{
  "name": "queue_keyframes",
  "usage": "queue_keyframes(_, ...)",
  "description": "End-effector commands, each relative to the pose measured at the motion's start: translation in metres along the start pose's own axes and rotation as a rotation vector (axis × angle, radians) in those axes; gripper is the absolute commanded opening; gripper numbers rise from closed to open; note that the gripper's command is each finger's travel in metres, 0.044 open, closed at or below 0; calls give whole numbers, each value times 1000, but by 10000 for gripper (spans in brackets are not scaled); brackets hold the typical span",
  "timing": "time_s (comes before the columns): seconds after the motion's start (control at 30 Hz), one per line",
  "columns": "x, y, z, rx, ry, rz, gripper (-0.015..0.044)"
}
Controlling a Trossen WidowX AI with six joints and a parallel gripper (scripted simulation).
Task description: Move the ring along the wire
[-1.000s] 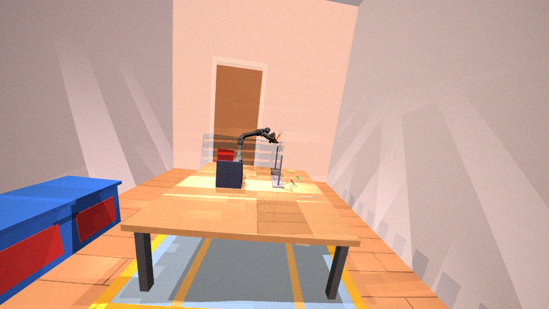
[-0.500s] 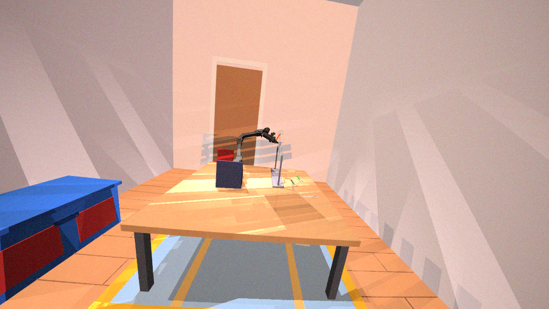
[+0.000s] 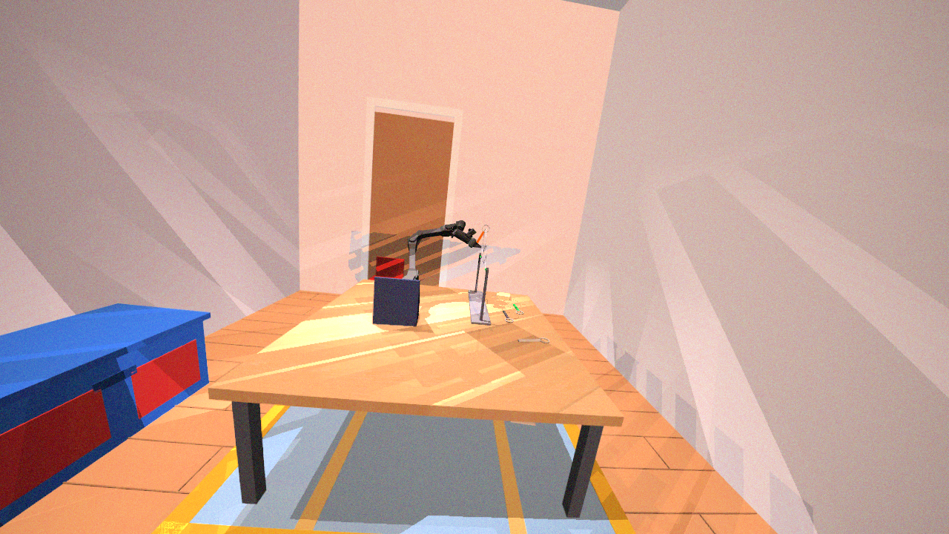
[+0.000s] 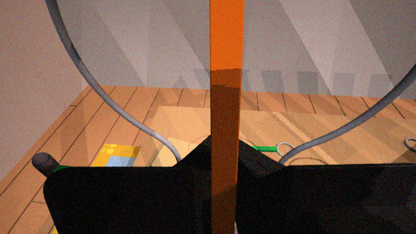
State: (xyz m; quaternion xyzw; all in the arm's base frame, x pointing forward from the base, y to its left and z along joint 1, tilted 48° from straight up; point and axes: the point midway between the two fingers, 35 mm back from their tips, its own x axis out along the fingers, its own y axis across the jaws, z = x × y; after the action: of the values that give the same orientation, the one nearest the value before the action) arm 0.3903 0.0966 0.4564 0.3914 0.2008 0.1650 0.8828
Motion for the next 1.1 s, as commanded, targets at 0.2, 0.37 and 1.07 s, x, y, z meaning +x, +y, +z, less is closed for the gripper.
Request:
queue_keyframes(0.2,1,3,-1,115,-11,49,-150)
queue_keyframes(0.37,1,5,-1,171,-19,75,-150)
queue_keyframes(1.07,1,13,2,408,-51,184,-150)
